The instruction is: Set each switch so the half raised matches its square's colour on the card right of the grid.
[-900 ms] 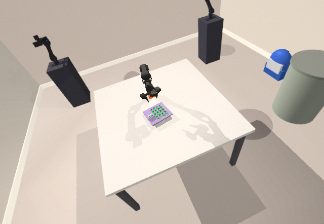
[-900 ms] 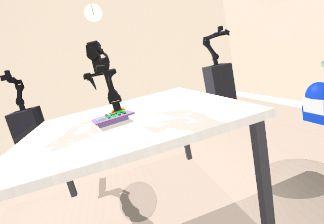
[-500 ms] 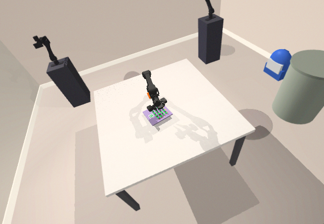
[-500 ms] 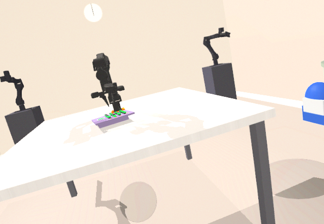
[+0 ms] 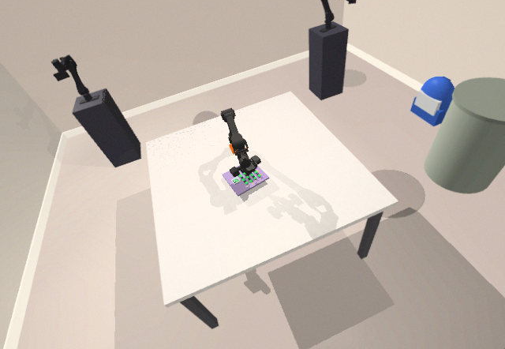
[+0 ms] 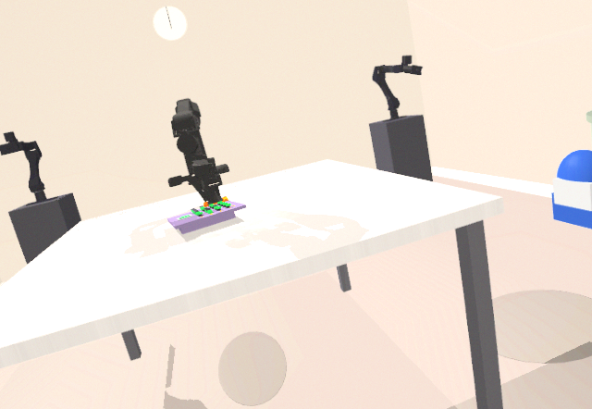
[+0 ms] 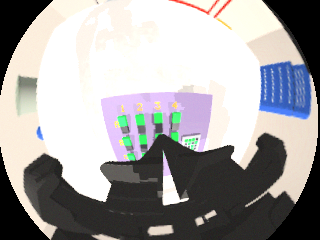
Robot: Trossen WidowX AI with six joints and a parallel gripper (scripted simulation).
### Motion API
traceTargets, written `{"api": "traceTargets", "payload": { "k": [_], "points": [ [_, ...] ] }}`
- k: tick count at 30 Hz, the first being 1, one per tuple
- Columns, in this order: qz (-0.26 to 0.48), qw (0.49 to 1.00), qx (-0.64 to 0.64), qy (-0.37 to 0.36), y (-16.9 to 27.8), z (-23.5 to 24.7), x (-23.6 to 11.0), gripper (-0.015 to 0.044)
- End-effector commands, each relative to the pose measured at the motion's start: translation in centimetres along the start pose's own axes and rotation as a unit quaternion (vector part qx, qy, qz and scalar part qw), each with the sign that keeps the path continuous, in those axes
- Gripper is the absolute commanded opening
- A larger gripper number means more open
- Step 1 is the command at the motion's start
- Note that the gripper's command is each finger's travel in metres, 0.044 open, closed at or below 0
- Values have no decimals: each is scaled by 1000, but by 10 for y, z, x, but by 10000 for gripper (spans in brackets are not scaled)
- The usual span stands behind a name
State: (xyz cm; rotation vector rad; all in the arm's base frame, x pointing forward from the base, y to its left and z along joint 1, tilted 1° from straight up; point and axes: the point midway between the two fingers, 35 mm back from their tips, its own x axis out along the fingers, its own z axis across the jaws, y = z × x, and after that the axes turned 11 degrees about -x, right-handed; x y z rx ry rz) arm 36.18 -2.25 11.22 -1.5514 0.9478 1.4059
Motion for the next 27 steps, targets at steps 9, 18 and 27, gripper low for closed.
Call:
{"api": "traceTargets", "payload": {
  "k": [9,18,27],
  "points": [
    [-4,1000,0,-1,-1,0,16,0],
    [-4,1000,0,-1,-1,0,24,0],
    [-4,1000,0,-1,-1,0,24,0]
  ]
}}
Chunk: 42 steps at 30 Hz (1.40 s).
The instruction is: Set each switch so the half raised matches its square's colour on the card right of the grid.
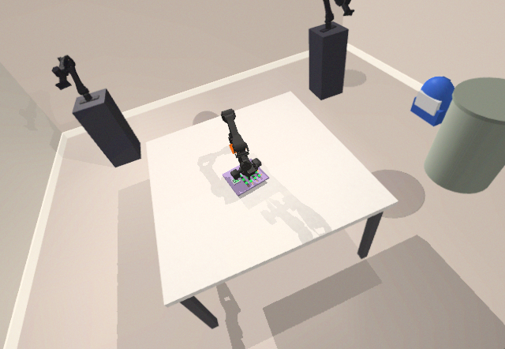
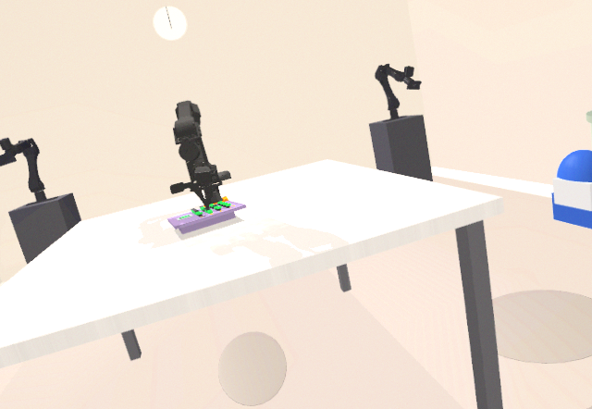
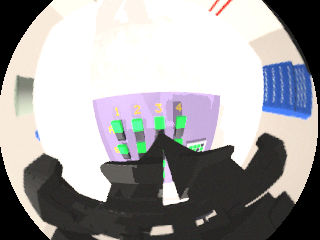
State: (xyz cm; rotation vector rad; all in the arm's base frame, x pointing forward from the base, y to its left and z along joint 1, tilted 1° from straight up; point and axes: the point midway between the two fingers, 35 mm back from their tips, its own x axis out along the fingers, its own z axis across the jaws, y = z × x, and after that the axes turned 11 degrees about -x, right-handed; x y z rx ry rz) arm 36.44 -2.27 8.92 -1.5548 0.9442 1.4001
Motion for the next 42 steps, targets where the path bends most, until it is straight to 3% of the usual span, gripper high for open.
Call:
{"api": "traceTargets", "payload": {
  "k": [1,42],
  "points": [
    [-1,1000,0,-2,0,0,1,0],
    [-1,1000,0,-2,0,1,5,0]
  ]
}}
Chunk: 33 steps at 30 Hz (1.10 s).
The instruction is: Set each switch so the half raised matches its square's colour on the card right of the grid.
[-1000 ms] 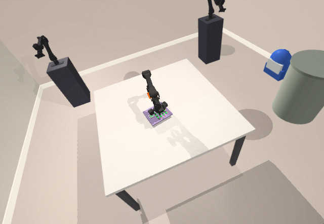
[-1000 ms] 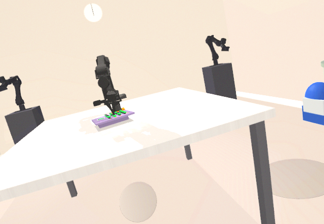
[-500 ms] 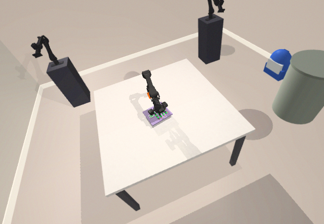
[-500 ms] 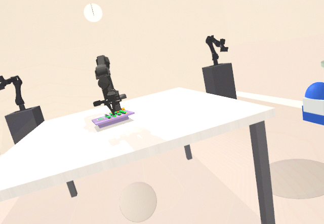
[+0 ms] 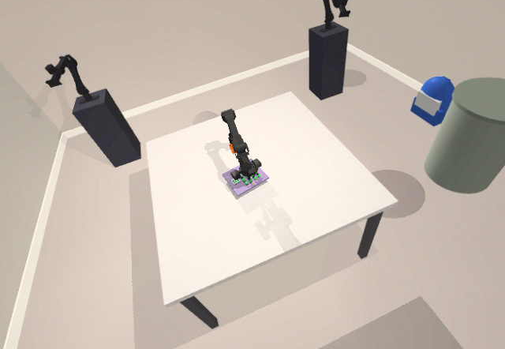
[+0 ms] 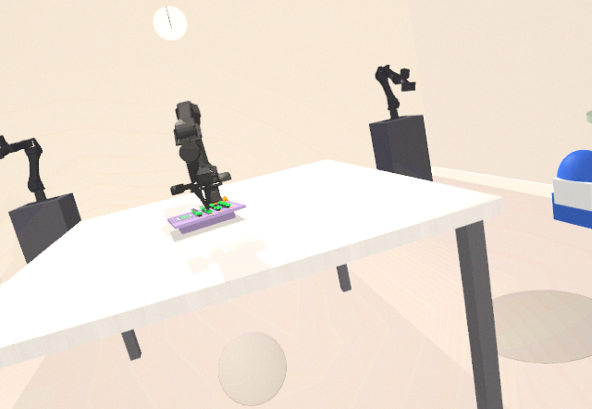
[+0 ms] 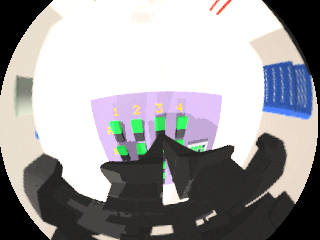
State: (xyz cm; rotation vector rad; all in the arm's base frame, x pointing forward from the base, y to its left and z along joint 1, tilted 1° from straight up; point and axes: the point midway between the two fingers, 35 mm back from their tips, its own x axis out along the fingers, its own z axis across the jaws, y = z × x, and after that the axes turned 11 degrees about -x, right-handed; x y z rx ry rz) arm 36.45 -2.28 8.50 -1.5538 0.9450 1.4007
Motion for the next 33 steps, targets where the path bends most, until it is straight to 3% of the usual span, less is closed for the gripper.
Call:
{"api": "traceTargets", "payload": {
  "k": [1,14,21,33],
  "points": [
    [-2,1000,0,-2,-1,0,1,0],
    [0,1000,0,0,-1,0,0,0],
    [11,1000,0,-4,-3,0,-63,0],
    [15,1000,0,-4,-16,-34,-51,0]
  ]
}}
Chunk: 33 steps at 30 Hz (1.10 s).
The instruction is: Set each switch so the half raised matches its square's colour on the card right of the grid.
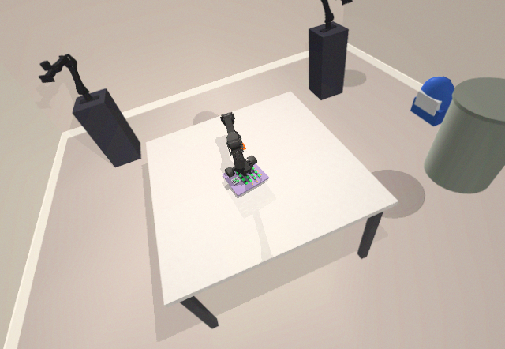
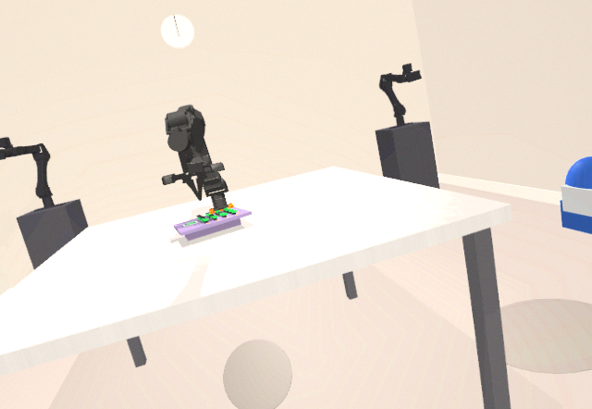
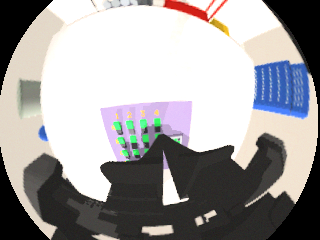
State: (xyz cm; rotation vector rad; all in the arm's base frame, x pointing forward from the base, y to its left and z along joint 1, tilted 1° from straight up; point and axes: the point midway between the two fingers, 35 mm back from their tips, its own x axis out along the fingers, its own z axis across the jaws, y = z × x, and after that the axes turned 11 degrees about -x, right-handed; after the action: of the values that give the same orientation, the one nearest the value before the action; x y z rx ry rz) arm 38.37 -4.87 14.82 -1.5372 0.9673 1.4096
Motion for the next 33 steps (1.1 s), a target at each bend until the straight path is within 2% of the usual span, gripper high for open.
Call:
{"api": "traceTargets", "payload": {
  "k": [1,3,22,33],
  "points": [
    [9,1000,-6,-3,-3,0,22,0],
    [13,1000,-6,-4,-3,0,33,0],
    [13,1000,-6,-4,-3,0,56,0],
    [13,1000,-6,-4,-3,0,57,0]
  ]
}}
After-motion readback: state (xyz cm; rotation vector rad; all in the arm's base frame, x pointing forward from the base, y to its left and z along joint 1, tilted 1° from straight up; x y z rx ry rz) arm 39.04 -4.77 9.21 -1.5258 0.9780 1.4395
